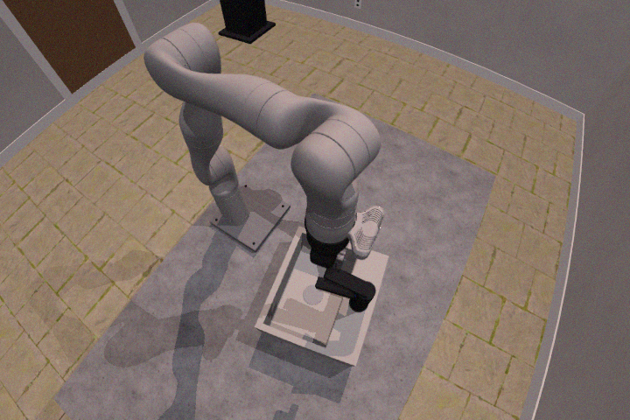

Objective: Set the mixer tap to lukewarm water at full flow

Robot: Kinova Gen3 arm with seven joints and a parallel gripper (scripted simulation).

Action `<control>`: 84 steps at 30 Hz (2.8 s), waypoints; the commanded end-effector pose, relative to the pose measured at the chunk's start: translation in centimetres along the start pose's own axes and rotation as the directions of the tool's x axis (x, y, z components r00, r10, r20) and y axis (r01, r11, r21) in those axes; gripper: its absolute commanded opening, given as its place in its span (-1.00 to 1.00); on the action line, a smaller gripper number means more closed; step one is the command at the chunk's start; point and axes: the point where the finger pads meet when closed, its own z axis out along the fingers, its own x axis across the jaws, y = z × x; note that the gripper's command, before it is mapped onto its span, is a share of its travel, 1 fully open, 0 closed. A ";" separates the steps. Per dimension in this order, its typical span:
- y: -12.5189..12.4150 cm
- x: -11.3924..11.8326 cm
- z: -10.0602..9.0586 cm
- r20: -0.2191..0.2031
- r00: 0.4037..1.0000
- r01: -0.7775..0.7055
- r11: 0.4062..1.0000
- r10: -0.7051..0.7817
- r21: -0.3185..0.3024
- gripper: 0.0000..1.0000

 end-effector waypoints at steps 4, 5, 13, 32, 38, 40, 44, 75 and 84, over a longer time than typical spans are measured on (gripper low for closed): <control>0.0 0.0 -0.1 -0.001 1.000 0.005 1.000 -0.005 0.002 -1.00; 0.0 0.0 -0.1 -0.001 1.000 0.006 1.000 -0.006 0.002 -1.00; 0.0 0.0 -0.1 -0.001 1.000 0.008 1.000 -0.008 0.002 1.00; 0.0 0.0 -0.1 -0.001 1.000 0.008 1.000 -0.008 0.002 1.00; 0.0 0.0 -0.1 -0.001 1.000 0.008 1.000 -0.008 0.002 1.00; 0.0 0.0 -0.1 -0.001 1.000 0.008 1.000 -0.008 0.002 1.00; 0.0 0.0 -0.1 -0.001 1.000 0.008 1.000 -0.008 0.002 1.00; 0.0 0.1 1.9 -0.001 1.000 0.008 1.000 -0.008 0.002 1.00; 0.0 0.1 3.5 -0.001 1.000 0.008 1.000 -0.008 0.002 1.00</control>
